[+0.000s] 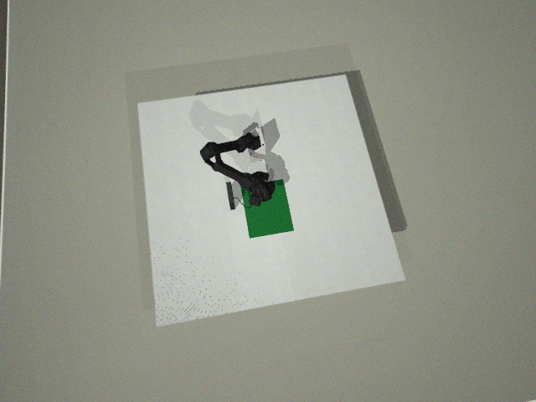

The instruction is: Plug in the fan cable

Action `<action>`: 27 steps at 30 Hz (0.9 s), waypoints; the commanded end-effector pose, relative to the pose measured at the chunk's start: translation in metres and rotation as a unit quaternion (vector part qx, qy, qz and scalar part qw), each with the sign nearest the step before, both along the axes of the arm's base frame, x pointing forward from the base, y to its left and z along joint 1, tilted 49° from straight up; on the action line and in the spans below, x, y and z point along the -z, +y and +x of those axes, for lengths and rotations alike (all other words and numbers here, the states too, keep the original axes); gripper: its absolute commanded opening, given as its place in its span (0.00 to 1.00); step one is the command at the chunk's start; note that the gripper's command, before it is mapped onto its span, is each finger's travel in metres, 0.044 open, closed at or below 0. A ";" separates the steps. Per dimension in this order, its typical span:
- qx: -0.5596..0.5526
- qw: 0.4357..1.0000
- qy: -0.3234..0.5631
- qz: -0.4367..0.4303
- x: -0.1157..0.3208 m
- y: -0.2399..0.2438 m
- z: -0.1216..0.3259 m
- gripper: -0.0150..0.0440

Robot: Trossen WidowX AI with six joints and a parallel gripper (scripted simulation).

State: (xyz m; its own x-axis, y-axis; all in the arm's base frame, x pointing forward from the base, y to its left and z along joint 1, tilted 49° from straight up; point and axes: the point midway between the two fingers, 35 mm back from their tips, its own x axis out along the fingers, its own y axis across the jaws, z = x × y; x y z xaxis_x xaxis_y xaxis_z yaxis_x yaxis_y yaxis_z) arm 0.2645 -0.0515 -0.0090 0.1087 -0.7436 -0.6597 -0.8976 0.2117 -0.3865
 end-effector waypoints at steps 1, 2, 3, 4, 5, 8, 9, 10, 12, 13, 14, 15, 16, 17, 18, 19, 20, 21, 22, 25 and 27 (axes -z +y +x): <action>-0.002 1.000 0.003 -0.002 0.002 -0.003 -0.001 0.25; -0.002 1.000 0.003 -0.002 0.003 -0.003 -0.001 0.25; -0.002 1.000 0.003 -0.002 0.003 -0.004 0.000 0.25; -0.002 1.000 0.003 -0.002 0.003 -0.004 0.000 0.25; -0.002 1.000 0.003 -0.002 0.004 -0.005 0.000 0.25; -0.002 1.000 0.003 -0.002 0.005 -0.006 0.000 0.25; -0.002 1.000 0.003 -0.002 0.006 -0.007 0.000 0.25; -0.002 1.000 0.003 -0.002 0.006 -0.007 0.000 0.25; -0.002 1.000 0.000 -0.001 0.005 -0.005 0.001 0.30; -0.002 1.000 0.000 -0.001 0.005 -0.005 0.001 0.34; -0.002 1.000 0.000 -0.001 0.005 -0.005 0.001 0.39; -0.002 1.000 0.000 -0.001 0.005 -0.005 0.001 0.43; -0.002 1.000 0.000 -0.001 0.005 -0.005 0.001 0.48; -0.002 1.000 0.000 -0.001 0.005 -0.005 0.001 0.52; -0.002 1.000 0.000 -0.001 0.005 -0.005 0.001 0.57; -0.002 1.000 0.000 -0.001 0.005 -0.005 0.001 0.61; -0.002 1.000 0.000 -0.001 0.005 -0.005 0.001 0.65; -0.002 1.000 0.000 -0.001 0.005 -0.005 0.001 0.69; -0.002 1.000 0.000 -0.001 0.005 -0.005 0.001 0.69; -0.002 1.000 0.001 0.000 0.000 0.002 0.000 0.69; -0.002 1.000 0.002 0.001 -0.017 0.022 -0.002 0.69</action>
